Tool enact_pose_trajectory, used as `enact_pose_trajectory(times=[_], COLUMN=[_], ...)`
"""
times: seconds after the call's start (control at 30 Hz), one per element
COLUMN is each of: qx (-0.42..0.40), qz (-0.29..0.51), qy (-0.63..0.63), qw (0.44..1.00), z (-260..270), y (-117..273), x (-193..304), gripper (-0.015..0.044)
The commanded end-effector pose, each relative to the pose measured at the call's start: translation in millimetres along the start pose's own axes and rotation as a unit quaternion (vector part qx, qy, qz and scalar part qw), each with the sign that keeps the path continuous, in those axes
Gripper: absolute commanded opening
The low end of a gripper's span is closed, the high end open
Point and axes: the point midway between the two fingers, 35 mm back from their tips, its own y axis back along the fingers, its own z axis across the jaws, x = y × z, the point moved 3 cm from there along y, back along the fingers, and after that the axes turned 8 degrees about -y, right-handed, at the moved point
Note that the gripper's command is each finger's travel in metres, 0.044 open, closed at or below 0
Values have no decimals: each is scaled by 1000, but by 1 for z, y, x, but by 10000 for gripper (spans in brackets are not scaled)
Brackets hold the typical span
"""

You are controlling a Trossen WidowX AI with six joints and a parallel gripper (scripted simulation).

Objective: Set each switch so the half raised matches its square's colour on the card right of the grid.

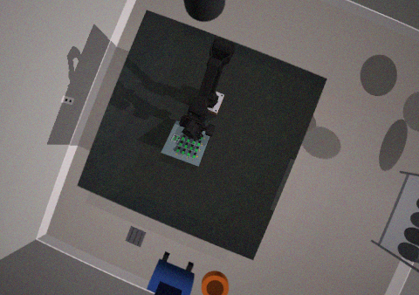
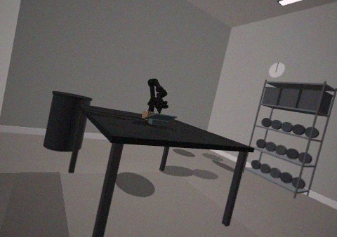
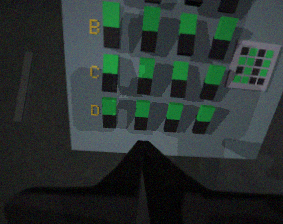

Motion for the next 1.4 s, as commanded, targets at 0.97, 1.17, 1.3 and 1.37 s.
enact_pose_trajectory(times=[0.97, 1.17, 1.3, 1.37], qx=[4, 4, 4, 4], qz=[11, 11, 11, 11], qy=[0, 0, 0, 0], qw=[1000, 1000, 1000, 1000], z=[-32, -32, -32, -32], y=[-26, -36, -38, -38], x=[-24, -24, -24, -24], gripper=[0, 0, 0, 0])
